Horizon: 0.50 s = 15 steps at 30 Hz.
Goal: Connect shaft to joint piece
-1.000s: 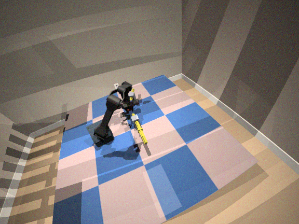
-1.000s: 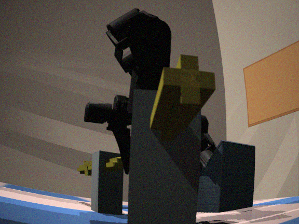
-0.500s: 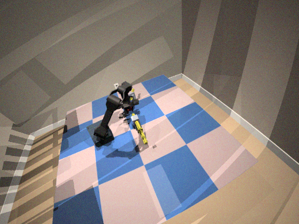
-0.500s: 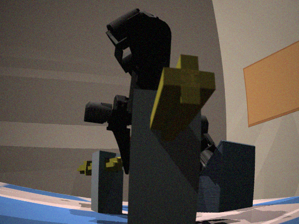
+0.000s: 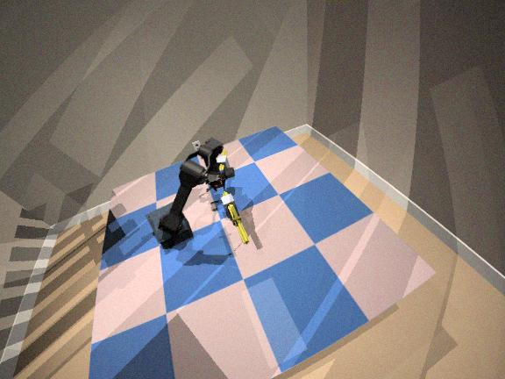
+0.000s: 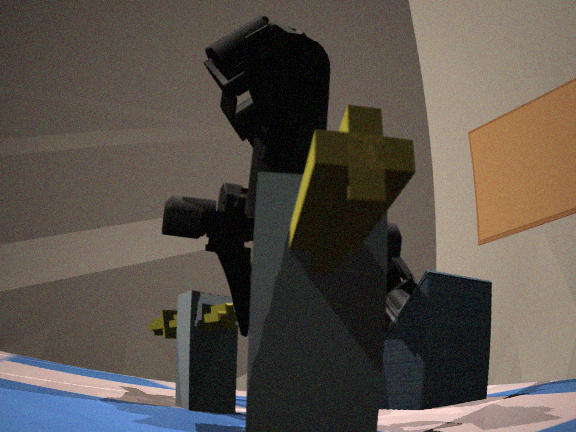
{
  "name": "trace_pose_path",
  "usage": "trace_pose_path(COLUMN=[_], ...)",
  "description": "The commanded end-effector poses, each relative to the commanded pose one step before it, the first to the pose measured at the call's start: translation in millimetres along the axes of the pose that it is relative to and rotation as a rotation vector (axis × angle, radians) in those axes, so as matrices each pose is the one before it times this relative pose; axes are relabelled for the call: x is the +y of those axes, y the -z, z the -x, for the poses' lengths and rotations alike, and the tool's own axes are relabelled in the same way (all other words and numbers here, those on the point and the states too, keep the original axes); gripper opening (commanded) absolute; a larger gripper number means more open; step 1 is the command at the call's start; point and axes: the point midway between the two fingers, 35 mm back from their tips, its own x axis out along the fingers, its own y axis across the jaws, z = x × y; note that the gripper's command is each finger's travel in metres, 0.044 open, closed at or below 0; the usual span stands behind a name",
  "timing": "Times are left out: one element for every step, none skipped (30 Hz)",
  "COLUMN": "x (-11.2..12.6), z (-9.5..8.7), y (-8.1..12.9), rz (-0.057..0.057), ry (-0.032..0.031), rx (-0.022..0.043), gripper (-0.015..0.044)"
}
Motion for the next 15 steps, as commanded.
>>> trace_pose_path(x=[0.1,0.0,0.0,0.0,0.0,0.0,0.0,-0.1,0.0,0.0,0.0,0.0,0.0,0.0,0.0], z=[-0.62,0.0,0.0,0.0,0.0,0.0,0.0,0.62,0.0,0.0,0.0,0.0,0.0,0.0,0.0], y=[-0.26,0.0,0.0,0.0,0.0,0.0,0.0,0.26,0.0,0.0,0.0,0.0,0.0,0.0,0.0], rz=[0.0028,0.0,0.0,0.0,0.0,0.0,0.0,-0.0028,0.0,0.0,0.0,0.0,0.0,0.0,0.0], ry=[0.00207,0.0,0.0,0.0,0.0,0.0,0.0,-0.00207,0.0,0.0,0.0,0.0,0.0,0.0,0.0], rx=[-0.00058,0.0,0.0,0.0,0.0,0.0,0.0,0.00058,0.0,0.0,0.0,0.0,0.0,0.0,0.0], gripper=[0.0182,0.0182,0.0182,0.0182,0.0182,0.0182,0.0182,0.0156,0.0147,0.0147,0.0147,0.0147,0.0147,0.0147,0.0121])
